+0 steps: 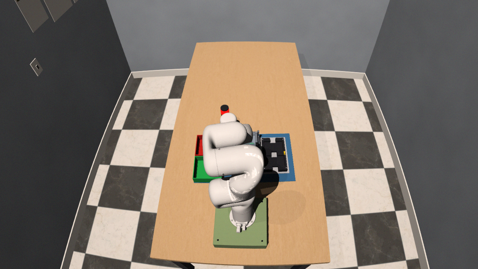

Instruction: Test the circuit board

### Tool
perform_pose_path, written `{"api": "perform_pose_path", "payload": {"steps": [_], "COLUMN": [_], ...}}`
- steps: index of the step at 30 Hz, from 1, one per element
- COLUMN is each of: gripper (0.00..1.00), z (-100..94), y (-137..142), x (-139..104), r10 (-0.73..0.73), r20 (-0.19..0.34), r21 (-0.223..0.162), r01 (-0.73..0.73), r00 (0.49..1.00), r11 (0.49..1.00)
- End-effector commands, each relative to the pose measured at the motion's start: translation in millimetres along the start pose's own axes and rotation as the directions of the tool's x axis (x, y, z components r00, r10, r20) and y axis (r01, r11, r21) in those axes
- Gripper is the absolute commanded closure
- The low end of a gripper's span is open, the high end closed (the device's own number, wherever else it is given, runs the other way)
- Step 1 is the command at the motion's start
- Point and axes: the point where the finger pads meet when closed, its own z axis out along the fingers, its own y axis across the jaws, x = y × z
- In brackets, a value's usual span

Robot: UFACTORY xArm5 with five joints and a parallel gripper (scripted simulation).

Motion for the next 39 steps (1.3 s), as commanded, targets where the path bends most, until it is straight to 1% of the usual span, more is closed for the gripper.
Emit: {"api": "perform_pose_path", "payload": {"steps": [1,6,16,21,39], "gripper": [1.00,1.00,1.00,1.00,1.00], "z": [-0.5,1.6,20.2,23.9,26.2], "y": [-0.2,-0.2,-0.6,-0.7,-0.7], "x": [1.2,1.3,2.2,2.4,2.4], "r10": [0.000,0.000,0.000,0.000,0.000], "r20": [-0.003,-0.003,-0.003,-0.003,-0.003], "r21": [0.000,0.000,0.000,0.000,0.000], "r01": [0.000,0.000,0.000,0.000,0.000], "r00": [1.000,1.000,1.000,1.000,1.000], "r11": [1.000,1.000,1.000,1.000,1.000]}}
